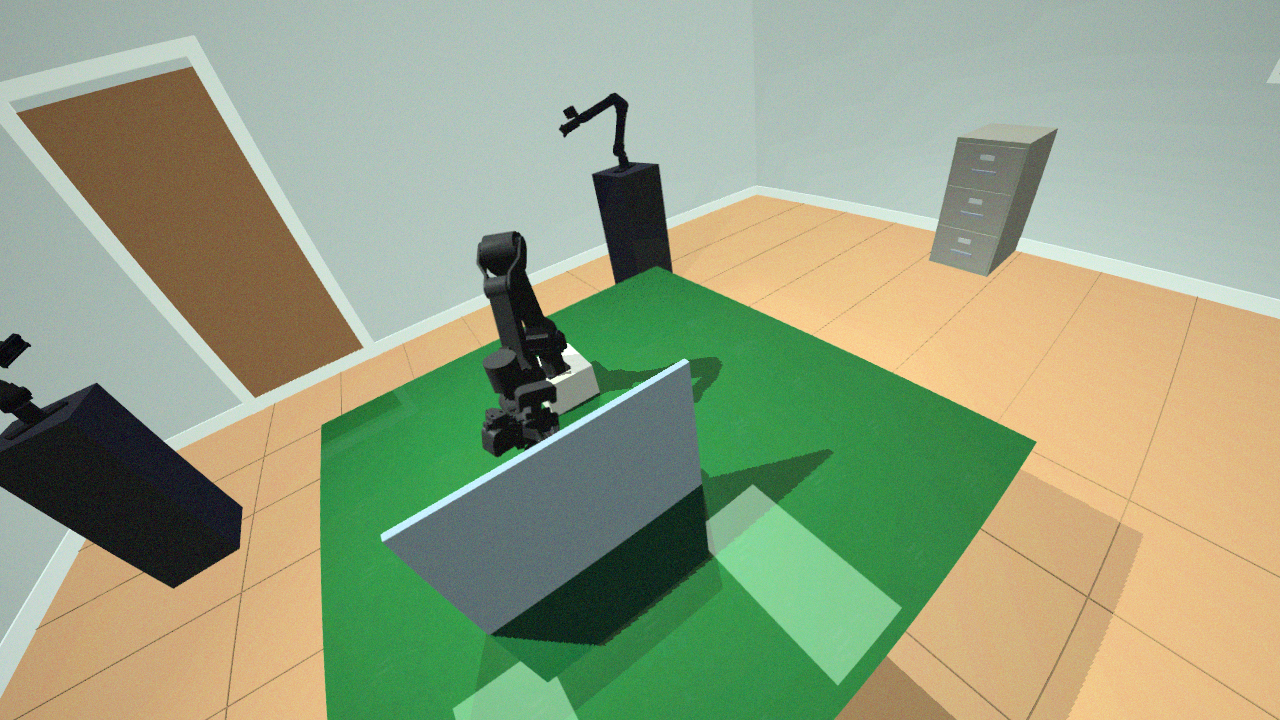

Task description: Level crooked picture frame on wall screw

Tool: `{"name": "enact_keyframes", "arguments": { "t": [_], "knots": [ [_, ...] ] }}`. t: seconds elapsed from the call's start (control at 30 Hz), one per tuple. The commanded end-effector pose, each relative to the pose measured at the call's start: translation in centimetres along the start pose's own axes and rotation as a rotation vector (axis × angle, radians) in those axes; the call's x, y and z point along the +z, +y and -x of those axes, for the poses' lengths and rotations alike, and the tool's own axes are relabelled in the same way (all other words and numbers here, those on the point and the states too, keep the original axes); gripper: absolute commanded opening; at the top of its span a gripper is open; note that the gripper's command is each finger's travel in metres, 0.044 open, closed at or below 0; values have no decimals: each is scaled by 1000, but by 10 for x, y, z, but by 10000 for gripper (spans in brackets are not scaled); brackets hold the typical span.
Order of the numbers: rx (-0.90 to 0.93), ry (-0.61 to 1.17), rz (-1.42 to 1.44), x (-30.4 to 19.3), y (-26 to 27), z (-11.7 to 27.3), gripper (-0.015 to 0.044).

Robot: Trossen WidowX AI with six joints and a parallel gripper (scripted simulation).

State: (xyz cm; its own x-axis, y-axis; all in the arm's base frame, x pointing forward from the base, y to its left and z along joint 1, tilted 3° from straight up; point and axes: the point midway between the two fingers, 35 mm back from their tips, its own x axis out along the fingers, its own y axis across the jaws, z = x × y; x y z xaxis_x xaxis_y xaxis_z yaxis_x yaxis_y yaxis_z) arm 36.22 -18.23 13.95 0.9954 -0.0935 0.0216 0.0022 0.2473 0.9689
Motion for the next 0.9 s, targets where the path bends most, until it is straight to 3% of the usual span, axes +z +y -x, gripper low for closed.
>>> {"name": "enact_keyframes", "arguments": {
  "t": [0.0, 0.87],
  "knots": [
    [11, 0, 13, 2, 4, -1, 0],
    [11, 0, 13, 6, 2, -1, 0]
  ]
}}
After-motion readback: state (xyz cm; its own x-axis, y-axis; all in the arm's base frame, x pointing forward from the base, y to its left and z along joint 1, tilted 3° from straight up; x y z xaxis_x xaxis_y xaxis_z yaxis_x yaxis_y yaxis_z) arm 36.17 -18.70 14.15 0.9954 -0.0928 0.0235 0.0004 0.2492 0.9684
